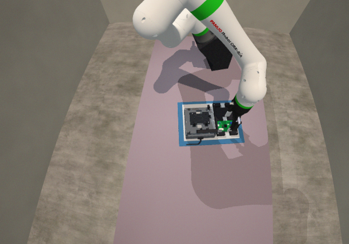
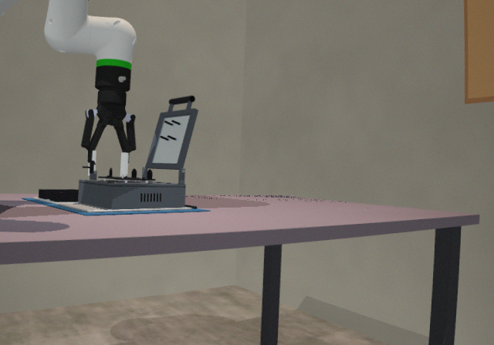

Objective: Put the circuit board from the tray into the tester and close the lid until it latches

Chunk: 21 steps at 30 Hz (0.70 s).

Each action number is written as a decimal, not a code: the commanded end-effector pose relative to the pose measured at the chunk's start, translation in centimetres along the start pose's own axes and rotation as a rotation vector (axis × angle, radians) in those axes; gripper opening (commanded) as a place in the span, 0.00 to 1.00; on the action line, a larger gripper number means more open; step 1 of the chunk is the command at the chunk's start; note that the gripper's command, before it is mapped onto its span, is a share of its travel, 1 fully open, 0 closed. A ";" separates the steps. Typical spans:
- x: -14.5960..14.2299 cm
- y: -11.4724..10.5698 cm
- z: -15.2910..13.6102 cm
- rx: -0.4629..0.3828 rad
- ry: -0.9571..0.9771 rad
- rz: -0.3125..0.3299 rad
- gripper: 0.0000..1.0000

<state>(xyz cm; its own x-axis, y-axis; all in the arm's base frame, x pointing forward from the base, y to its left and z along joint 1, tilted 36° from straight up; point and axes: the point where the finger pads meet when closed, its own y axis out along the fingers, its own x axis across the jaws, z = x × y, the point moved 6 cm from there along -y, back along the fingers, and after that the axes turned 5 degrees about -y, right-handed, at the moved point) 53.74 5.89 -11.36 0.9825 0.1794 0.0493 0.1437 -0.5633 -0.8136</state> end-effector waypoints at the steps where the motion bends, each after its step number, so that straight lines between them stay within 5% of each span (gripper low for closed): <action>1: 0.0 -0.1 0.0 0.000 0.000 0.000 0.58; 21: 0.0 -0.3 0.0 0.000 0.000 0.000 0.58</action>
<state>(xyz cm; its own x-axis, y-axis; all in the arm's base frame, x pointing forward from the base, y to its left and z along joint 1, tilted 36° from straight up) 53.70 6.02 -11.17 0.9825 0.1794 0.0493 0.1437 -0.5633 -0.8136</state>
